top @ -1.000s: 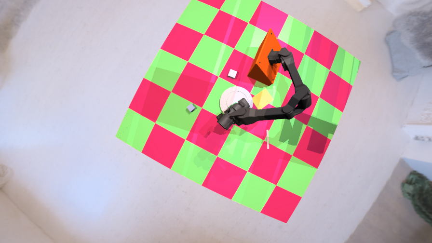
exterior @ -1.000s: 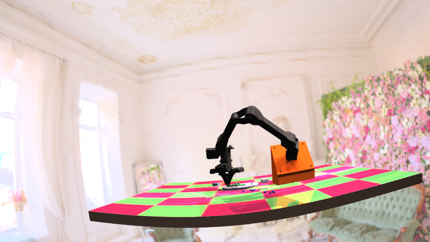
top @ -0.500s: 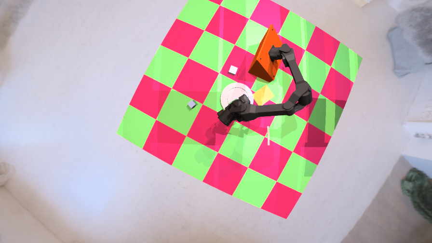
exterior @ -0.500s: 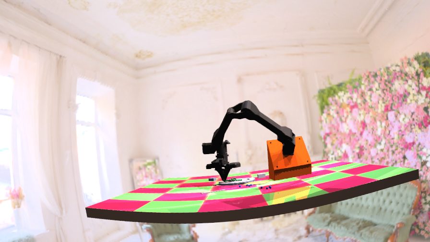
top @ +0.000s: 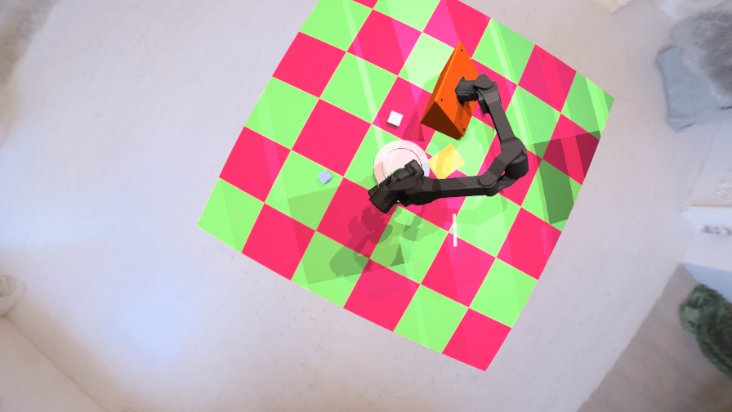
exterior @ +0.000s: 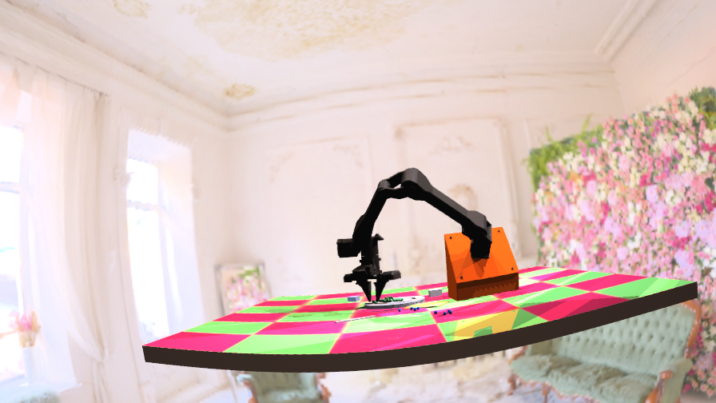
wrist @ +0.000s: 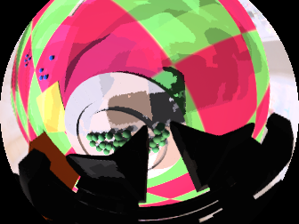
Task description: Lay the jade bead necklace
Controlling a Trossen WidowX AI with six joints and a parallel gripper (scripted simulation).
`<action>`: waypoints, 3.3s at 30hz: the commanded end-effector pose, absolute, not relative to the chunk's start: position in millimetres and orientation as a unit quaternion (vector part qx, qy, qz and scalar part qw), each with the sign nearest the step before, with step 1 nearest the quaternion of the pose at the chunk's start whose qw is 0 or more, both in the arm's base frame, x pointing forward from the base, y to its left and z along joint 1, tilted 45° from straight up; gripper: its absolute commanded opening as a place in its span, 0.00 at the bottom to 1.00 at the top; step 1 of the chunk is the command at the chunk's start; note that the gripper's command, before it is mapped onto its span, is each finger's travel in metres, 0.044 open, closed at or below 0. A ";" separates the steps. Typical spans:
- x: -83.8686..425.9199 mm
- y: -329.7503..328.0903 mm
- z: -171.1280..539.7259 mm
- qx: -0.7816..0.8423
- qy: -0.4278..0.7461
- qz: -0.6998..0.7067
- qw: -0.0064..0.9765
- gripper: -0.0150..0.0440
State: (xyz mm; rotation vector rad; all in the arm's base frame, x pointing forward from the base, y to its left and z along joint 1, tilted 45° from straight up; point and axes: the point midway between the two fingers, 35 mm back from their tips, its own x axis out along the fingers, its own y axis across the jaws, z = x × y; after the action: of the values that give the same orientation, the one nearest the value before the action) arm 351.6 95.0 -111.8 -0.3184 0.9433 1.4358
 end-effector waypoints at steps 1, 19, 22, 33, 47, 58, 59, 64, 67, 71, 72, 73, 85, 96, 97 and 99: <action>351.6 94.9 -111.8 -0.140 0.414 0.630 0.642 0.65; 351.8 88.4 -105.6 -0.135 0.419 0.630 0.640 1.00; 351.8 88.4 -105.6 -0.135 0.419 0.630 0.640 1.00; 351.8 88.4 -105.6 -0.135 0.419 0.630 0.640 1.00; 345.2 87.4 -100.5 -0.087 0.465 0.597 0.648 0.87; 289.7 81.9 -67.4 0.269 0.711 0.260 0.595 0.46; 284.2 81.6 -64.8 0.299 0.724 0.223 0.580 0.46; 262.1 80.6 -55.6 0.400 0.753 0.088 0.516 0.46; 258.7 80.5 -54.3 0.422 0.756 0.054 0.497 0.46; 258.7 80.5 -54.3 0.422 0.756 0.054 0.497 0.46; 258.7 80.5 -54.3 0.422 0.756 0.054 0.497 0.46; 258.7 80.5 -54.3 0.422 0.756 0.054 0.497 0.46; 258.7 80.5 -54.3 0.422 0.756 0.054 0.497 0.46; 261.5 87.3 -60.3 0.420 0.753 0.058 0.504 0.46; 261.3 87.8 -60.8 0.420 0.753 0.058 0.504 0.46; 260.8 89.4 -62.5 0.420 0.753 0.058 0.503 0.46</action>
State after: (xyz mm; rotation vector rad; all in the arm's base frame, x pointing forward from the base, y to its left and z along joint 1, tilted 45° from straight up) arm 260.8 87.6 -61.0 1.0139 1.8192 0.1393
